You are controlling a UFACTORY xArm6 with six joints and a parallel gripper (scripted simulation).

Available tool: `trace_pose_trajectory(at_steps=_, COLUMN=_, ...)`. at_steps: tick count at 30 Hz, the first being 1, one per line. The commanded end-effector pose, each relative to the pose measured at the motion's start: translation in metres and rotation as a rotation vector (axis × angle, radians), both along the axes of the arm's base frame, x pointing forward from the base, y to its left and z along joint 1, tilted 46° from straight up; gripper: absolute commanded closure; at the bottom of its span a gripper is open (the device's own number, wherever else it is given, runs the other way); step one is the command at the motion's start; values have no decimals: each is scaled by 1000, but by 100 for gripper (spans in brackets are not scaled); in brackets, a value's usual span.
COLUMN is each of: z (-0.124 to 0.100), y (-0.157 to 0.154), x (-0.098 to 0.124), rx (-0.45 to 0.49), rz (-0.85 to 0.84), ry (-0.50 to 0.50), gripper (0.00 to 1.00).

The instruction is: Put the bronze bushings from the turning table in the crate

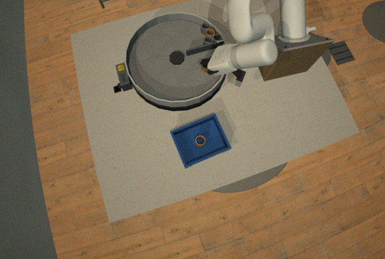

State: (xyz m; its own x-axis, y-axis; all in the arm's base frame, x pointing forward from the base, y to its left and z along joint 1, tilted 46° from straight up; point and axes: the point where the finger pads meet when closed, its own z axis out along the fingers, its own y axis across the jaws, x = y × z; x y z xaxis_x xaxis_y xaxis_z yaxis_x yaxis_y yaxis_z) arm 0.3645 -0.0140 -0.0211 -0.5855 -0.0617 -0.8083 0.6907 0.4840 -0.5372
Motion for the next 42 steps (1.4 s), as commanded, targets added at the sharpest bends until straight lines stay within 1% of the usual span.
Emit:
trace_pose_trajectory(at_steps=1, z=-29, y=28, x=13, rx=-9, rz=-7, ry=-6, gripper=100)
trace_pose_trajectory(at_steps=3, z=-29, y=28, x=13, rx=-9, rz=-7, ry=-6, gripper=100)
trace_pose_trajectory(at_steps=5, z=-46, y=45, x=18, rx=-9, rz=-7, ry=-6, gripper=100)
trace_pose_trajectory(at_steps=18, z=-111, y=107, x=39, rx=-9, rz=-7, ry=-6, gripper=100)
trace_pose_trajectory(at_steps=20, z=-111, y=107, x=39, rx=-9, rz=-7, ry=-6, gripper=100)
trace_pose_trajectory(at_steps=24, z=-133, y=128, x=46, rx=-9, rz=-7, ry=-6, gripper=100)
trace_pose_trajectory(at_steps=28, z=-150, y=144, x=51, rx=-9, rz=-7, ry=-6, gripper=100)
trace_pose_trajectory(at_steps=35, z=-168, y=161, x=57, rx=-9, rz=-7, ry=-6, gripper=100)
trace_pose_trajectory(at_steps=42, z=-174, y=167, x=59, rx=-9, rz=-7, ry=-6, gripper=100)
